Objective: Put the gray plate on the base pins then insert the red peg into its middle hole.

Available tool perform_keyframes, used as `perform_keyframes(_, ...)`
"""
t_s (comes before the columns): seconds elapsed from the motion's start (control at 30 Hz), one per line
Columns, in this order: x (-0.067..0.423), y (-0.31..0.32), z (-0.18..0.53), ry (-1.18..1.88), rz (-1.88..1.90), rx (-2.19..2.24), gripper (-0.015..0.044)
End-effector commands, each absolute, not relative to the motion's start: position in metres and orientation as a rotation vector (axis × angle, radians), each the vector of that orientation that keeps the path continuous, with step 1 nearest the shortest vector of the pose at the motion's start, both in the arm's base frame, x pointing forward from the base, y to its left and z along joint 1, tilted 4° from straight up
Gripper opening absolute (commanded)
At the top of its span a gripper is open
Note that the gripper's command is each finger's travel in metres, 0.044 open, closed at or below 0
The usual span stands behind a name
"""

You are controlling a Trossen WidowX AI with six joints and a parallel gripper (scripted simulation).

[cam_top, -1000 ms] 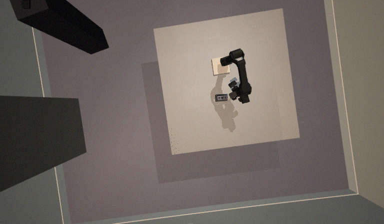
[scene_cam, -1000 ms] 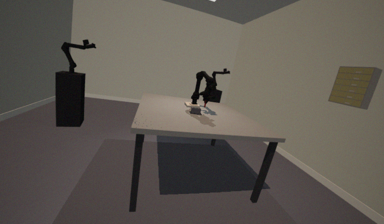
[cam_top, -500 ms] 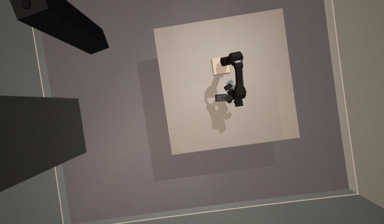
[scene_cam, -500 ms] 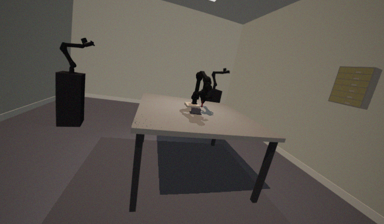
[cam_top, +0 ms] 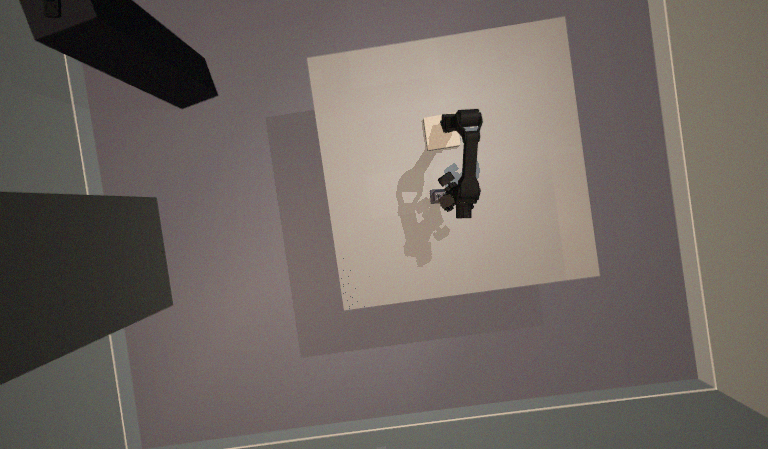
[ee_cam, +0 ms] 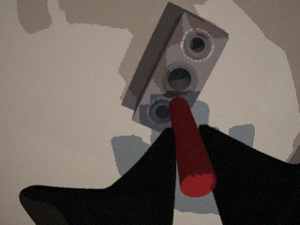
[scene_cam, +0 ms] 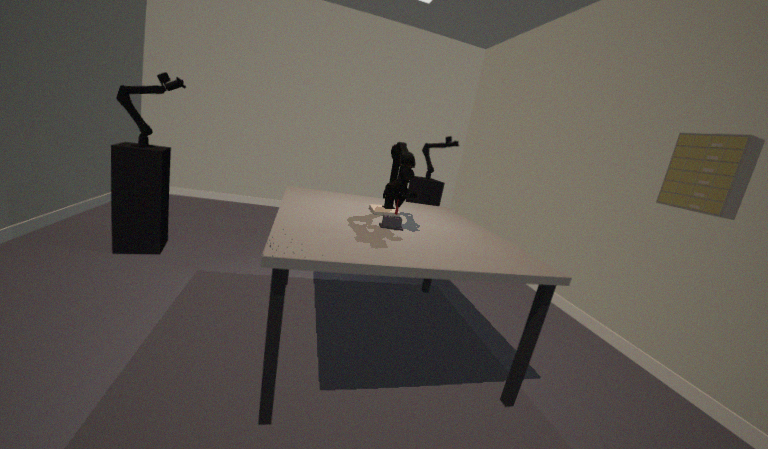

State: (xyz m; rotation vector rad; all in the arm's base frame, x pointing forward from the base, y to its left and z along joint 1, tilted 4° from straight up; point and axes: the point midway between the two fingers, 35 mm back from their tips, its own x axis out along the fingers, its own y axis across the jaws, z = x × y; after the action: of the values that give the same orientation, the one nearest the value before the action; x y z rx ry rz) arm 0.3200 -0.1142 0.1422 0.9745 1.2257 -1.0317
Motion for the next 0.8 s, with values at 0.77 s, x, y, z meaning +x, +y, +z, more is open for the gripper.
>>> perform_keyframes(0.77,0.3198,-0.1294,0.1438,1.227,-1.027,0.974,0.0)
